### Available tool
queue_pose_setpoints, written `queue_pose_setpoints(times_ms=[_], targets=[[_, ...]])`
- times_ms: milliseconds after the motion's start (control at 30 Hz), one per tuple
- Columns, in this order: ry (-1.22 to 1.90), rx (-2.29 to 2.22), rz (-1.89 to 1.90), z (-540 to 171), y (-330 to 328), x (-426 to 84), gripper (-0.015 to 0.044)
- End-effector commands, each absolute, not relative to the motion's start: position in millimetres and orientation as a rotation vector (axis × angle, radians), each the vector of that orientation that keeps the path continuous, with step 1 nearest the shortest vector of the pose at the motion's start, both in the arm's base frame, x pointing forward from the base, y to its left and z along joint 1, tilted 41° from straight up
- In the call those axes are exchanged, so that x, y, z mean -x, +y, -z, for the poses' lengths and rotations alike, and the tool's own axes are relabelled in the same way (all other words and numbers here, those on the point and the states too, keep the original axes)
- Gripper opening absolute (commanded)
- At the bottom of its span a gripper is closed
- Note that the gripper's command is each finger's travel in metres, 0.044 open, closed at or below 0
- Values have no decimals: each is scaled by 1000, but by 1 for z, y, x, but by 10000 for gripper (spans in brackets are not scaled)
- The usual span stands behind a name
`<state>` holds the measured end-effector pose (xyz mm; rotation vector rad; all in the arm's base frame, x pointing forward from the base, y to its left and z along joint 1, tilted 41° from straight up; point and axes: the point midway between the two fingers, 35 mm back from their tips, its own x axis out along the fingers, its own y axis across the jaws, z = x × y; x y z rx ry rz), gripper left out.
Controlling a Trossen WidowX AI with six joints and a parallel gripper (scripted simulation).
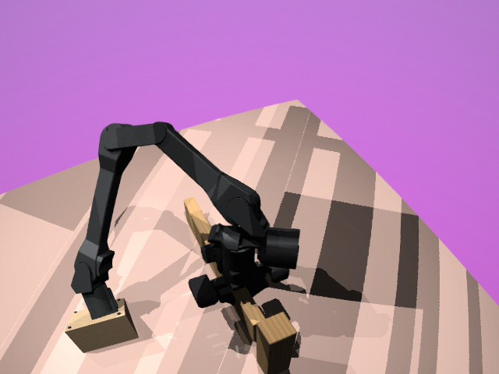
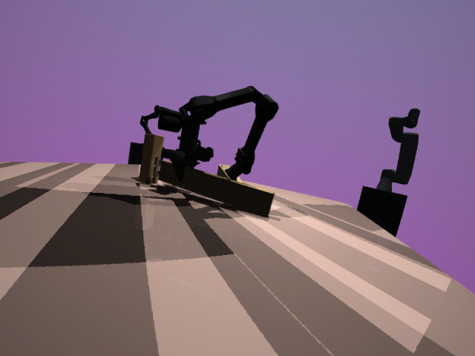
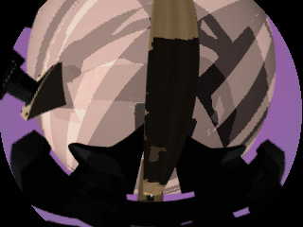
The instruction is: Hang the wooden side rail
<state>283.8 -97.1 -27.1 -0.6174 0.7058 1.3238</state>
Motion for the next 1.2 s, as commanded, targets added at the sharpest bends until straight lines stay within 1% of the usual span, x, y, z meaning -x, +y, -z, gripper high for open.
queue_pose_setpoints(times_ms=[0,1167], targets=[[707,627,-1311,26,-103,-285,0],[707,627,-1311,28,-106,-284,0]])
